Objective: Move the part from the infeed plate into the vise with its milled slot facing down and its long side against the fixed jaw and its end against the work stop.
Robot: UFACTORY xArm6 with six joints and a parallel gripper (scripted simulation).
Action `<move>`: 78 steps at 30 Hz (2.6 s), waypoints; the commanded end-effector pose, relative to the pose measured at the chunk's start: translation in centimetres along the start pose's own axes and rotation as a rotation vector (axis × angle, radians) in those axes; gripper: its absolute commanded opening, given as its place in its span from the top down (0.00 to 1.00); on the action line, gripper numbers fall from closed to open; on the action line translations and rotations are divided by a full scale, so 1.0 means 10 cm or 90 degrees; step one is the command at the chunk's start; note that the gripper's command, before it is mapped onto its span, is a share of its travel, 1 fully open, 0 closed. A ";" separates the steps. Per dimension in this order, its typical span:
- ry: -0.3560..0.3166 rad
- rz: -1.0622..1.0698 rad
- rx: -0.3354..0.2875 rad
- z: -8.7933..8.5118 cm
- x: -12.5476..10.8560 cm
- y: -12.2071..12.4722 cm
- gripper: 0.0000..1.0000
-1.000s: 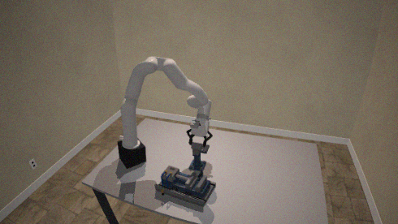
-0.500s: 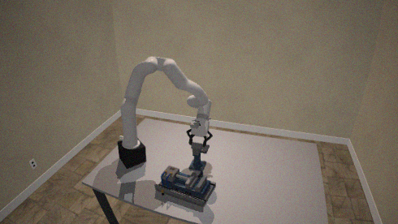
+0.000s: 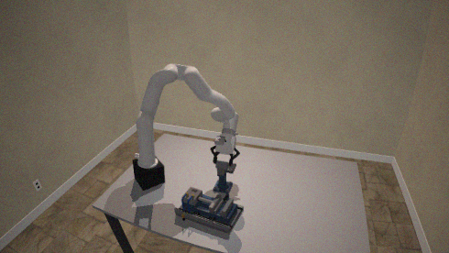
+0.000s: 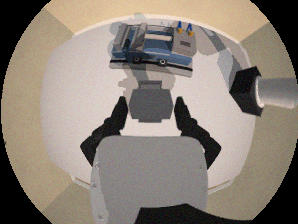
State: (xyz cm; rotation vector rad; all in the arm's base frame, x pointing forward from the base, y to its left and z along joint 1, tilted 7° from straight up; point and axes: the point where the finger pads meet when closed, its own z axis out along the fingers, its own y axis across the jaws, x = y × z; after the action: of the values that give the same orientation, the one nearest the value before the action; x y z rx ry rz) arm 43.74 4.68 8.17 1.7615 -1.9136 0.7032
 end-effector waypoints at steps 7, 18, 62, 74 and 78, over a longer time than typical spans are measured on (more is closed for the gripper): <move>-0.001 0.001 0.002 -0.01 0.00 -0.01 0.11; -0.001 0.001 0.002 -0.01 0.00 -0.01 0.11; -0.071 0.001 0.002 0.02 -0.01 0.00 0.11; -0.134 0.001 0.002 0.02 0.00 0.00 0.11; -0.147 0.001 0.002 0.02 0.00 0.00 0.11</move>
State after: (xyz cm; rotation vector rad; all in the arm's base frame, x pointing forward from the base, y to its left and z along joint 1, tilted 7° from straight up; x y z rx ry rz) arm 43.61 4.54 7.90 1.8958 -2.0448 0.5413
